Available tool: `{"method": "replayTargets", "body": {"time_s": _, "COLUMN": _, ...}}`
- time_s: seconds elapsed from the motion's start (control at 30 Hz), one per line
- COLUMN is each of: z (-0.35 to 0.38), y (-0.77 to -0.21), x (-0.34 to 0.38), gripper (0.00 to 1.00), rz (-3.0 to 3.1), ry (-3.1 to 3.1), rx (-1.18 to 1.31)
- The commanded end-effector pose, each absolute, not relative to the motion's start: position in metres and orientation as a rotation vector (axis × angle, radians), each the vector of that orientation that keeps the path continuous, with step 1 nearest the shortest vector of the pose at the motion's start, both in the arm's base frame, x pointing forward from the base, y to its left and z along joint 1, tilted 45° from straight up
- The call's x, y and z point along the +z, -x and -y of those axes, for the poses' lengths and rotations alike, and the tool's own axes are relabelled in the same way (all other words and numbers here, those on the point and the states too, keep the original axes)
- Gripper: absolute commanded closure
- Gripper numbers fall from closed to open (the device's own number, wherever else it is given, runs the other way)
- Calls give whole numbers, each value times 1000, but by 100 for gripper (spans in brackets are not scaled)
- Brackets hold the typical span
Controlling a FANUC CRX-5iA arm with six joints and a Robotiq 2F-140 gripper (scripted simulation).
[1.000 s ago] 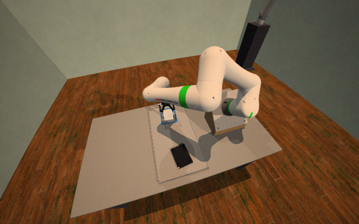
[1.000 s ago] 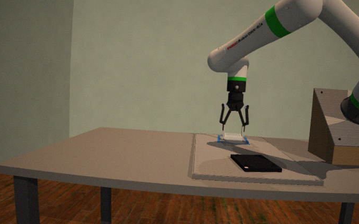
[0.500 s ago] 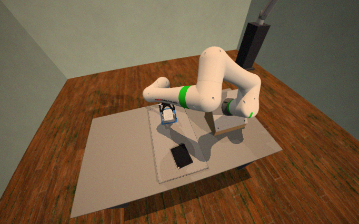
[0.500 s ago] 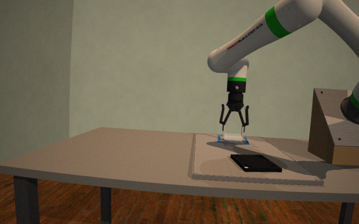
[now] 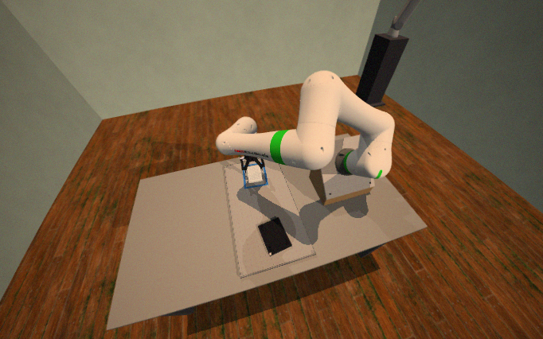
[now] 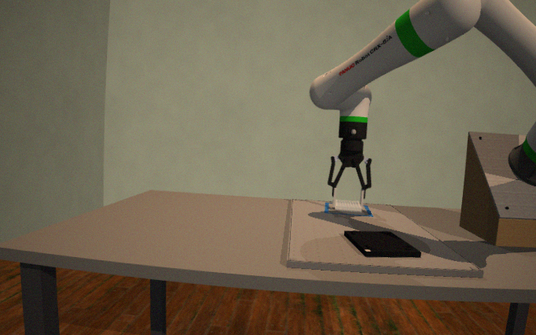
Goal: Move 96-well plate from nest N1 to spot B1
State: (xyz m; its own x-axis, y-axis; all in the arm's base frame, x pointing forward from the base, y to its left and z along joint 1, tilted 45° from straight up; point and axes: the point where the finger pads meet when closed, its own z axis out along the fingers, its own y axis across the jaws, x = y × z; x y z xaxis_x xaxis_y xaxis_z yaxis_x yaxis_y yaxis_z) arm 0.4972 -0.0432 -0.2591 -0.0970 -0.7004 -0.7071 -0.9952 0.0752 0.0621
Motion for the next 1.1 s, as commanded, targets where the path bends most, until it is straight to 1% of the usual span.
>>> {"method": "replayTargets", "body": {"time_s": 0.0, "z": 43, "y": -497, "x": -260, "gripper": 100, "rz": -1854, "ry": 1675, "rx": 762}}
{"method": "replayTargets", "body": {"time_s": 0.93, "z": 40, "y": -497, "x": -262, "gripper": 100, "rz": -1854, "ry": 1675, "rx": 762}}
{"method": "replayTargets", "body": {"time_s": 0.97, "z": 40, "y": -497, "x": -262, "gripper": 0, "rz": -1854, "ry": 1675, "rx": 762}}
{"method": "replayTargets", "body": {"time_s": 1.07, "z": 40, "y": -497, "x": -262, "gripper": 0, "rz": -1854, "ry": 1675, "rx": 762}}
